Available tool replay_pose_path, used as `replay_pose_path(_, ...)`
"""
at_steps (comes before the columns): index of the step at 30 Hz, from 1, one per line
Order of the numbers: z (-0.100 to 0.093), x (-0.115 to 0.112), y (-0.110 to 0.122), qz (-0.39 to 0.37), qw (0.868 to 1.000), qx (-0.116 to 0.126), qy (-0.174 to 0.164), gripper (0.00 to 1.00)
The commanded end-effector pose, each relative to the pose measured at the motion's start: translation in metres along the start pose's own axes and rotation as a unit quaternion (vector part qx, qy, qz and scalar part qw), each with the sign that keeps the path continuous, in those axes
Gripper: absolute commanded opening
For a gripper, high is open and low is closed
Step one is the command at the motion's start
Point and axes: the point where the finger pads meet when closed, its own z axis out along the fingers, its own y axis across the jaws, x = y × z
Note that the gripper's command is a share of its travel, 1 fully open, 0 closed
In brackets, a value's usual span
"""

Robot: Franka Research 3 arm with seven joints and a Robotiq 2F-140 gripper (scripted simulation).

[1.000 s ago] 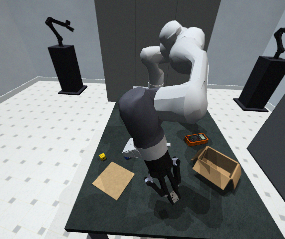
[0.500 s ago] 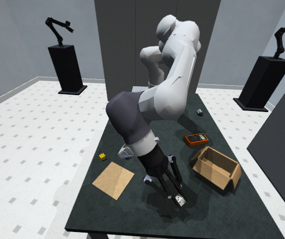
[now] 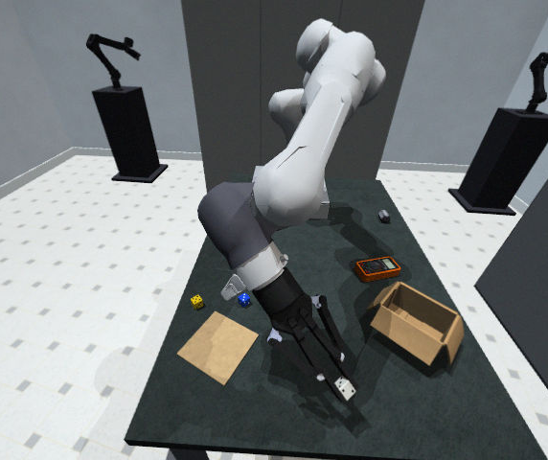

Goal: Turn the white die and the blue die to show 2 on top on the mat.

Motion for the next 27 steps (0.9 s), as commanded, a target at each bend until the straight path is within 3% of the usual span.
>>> replay_pose_path(1,-0.005,-0.004,-0.007,-0.067,0.996,0.022,-0.050,0.21)
replay_pose_path(14,-0.022,0.012,-0.017,-0.075,0.986,0.084,-0.121,0.21)
replay_pose_path(16,-0.022,0.012,-0.017,-0.075,0.986,0.084,-0.121,0.21)
replay_pose_path(18,-0.028,0.021,-0.020,-0.076,0.982,0.109,-0.135,0.21)
replay_pose_path(23,-0.036,0.036,-0.022,-0.076,0.976,0.140,-0.146,0.21)
replay_pose_path(27,-0.037,0.039,-0.023,-0.076,0.975,0.146,-0.148,0.21)
